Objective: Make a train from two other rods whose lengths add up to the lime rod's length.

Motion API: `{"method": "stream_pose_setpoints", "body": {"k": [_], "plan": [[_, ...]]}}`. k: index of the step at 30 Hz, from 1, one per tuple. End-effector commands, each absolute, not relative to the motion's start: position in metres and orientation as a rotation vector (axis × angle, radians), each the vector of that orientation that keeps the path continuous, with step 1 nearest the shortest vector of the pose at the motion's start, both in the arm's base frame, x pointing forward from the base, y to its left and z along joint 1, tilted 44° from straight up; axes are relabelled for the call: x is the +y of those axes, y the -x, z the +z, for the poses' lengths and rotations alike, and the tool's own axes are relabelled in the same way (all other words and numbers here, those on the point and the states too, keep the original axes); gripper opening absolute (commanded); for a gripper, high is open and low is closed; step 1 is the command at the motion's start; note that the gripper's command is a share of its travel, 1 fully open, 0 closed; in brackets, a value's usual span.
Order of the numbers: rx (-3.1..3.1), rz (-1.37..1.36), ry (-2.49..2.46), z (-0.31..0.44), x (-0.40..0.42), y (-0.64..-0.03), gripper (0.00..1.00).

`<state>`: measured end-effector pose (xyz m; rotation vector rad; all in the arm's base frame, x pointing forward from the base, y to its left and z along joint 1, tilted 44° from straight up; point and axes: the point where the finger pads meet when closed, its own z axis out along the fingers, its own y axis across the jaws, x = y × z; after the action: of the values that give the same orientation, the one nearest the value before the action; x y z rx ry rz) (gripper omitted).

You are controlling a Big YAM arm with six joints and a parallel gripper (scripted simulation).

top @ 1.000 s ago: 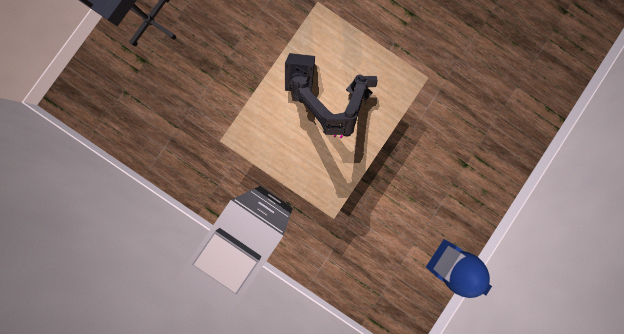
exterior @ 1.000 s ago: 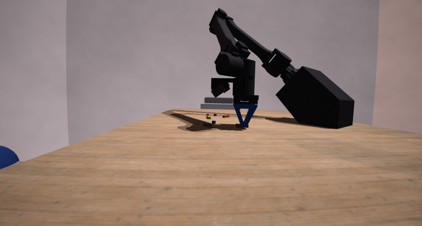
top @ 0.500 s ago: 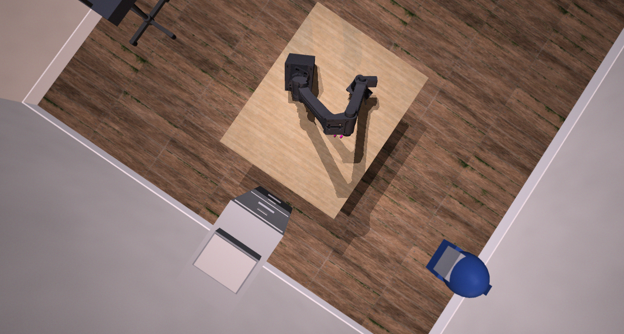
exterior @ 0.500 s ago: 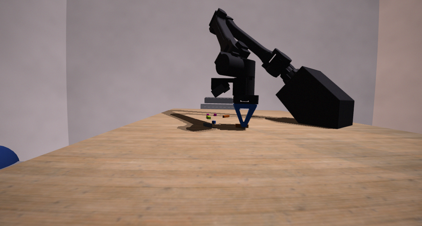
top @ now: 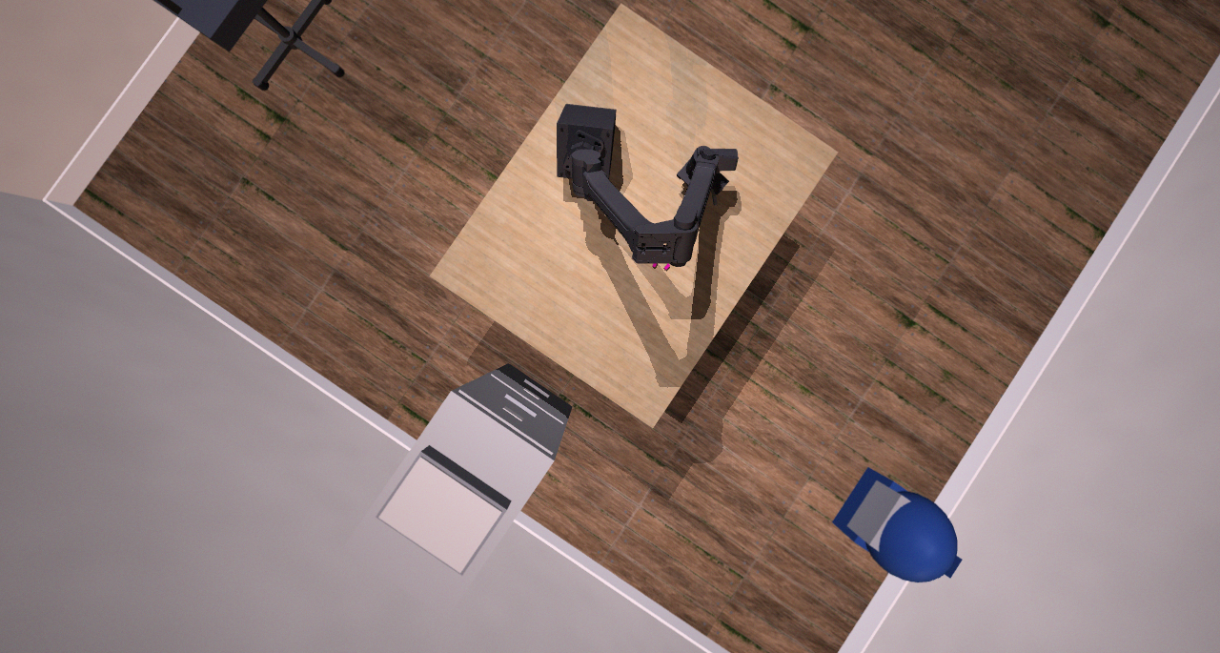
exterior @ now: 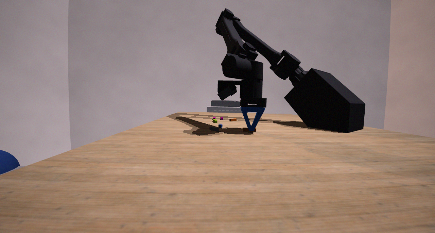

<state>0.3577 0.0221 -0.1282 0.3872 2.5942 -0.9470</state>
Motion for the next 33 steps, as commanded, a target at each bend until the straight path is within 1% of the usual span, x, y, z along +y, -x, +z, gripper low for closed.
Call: {"method": "stream_pose_setpoints", "body": {"k": [1, 16, 24, 33], "plan": [[2.584, -0.939, -0.400, -0.128, 0.021, -0.365, 0.04], [2.583, -0.937, -0.397, -0.125, 0.024, -0.365, 0.04], [2.567, -0.900, -0.385, -0.103, 0.052, -0.368, 0.04], [2.567, -0.886, -0.390, -0.056, 0.098, -0.354, 0.04]]}}
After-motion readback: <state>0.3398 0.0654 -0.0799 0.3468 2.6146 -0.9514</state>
